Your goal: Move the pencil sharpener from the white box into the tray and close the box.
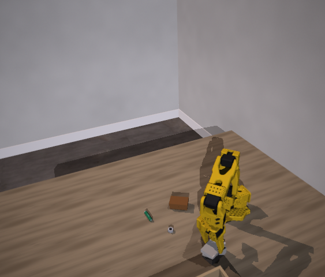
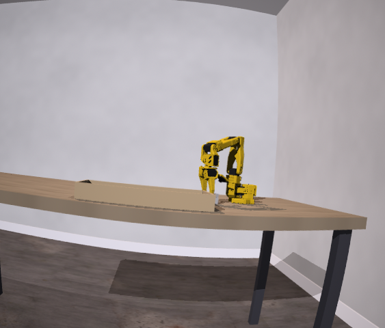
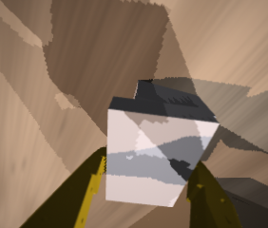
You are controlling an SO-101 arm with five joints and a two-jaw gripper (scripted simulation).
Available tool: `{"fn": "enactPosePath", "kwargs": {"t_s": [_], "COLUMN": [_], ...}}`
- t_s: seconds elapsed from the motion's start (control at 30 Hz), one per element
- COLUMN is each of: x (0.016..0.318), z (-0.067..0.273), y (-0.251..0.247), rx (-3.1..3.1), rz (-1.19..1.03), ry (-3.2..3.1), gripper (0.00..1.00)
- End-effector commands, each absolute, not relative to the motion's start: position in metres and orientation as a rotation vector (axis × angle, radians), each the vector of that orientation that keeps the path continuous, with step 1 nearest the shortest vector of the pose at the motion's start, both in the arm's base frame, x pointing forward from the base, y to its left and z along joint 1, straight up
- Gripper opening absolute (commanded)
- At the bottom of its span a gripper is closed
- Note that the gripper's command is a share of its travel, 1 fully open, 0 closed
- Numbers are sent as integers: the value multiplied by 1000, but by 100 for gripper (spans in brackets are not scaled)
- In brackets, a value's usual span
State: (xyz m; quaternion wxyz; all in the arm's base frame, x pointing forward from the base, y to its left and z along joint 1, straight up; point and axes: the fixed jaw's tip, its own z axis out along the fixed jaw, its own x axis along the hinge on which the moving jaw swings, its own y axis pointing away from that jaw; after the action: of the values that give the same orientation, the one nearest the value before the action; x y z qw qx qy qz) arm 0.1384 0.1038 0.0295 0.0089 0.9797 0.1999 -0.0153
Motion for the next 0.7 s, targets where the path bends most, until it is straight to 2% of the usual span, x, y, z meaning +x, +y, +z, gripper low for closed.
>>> {"fn": "enactPosePath", "kwargs": {"t_s": [0.0, 0.67], "x": [144, 140], "z": [34, 34], "y": [107, 112], "rx": [3078, 3099], "rz": [0, 0], "ry": [630, 516], "gripper": [23, 23]}}
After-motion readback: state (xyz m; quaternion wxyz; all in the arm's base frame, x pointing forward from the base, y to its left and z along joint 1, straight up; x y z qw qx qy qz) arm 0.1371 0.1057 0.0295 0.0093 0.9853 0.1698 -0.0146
